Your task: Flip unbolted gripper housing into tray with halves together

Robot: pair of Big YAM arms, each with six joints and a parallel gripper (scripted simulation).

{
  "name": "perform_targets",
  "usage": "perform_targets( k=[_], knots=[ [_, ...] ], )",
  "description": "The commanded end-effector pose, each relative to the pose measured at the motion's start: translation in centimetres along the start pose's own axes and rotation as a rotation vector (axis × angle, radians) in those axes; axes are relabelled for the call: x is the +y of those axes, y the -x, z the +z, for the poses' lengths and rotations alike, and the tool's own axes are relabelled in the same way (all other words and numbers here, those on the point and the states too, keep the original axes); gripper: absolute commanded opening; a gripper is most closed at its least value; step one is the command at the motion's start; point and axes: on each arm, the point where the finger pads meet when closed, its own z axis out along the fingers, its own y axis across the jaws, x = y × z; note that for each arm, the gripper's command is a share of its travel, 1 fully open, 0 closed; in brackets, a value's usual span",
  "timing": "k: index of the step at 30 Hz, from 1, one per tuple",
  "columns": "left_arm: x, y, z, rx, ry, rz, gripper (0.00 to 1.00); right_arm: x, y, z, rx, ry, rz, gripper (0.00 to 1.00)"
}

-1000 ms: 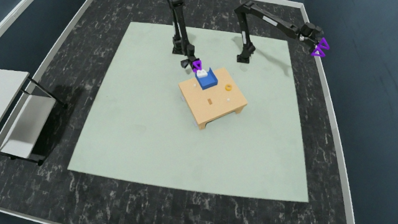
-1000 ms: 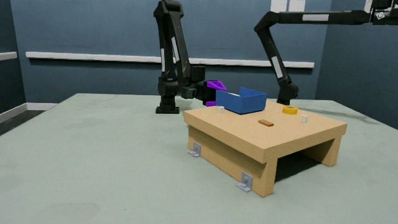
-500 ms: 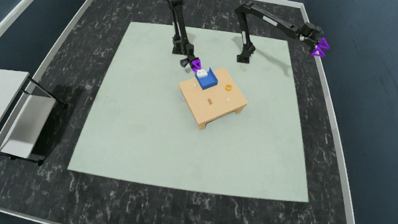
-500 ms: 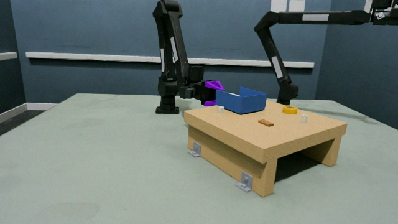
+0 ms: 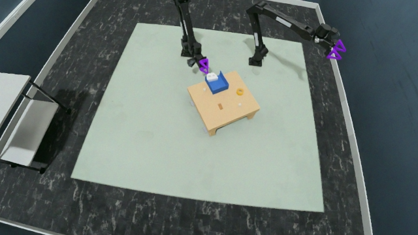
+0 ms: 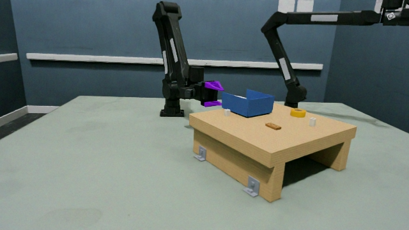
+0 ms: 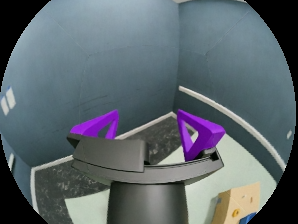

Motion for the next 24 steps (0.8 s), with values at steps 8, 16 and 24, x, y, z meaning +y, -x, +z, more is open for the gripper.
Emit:
perform_targets(
  k=[8, 16, 24],
  knots=[
    [0.64, 4.44, 0.21, -0.07, 0.015, 0.01, 1.0, 2.91, 0.1, 2.27, -0.005, 0.079, -0.007, 0.6],
    [0.64, 4.44, 0.21, -0.07, 0.015, 0.01, 1.0, 3.08, -0.23, 2.38, 0.003, 0.082, -0.006, 0.14],
    [0.64, 4.44, 0.21, -0.07, 0.015, 0.01, 1.0, 3.09, -0.23, 2.38, 0.003, 0.082, -0.006, 0.14]
  ],
)
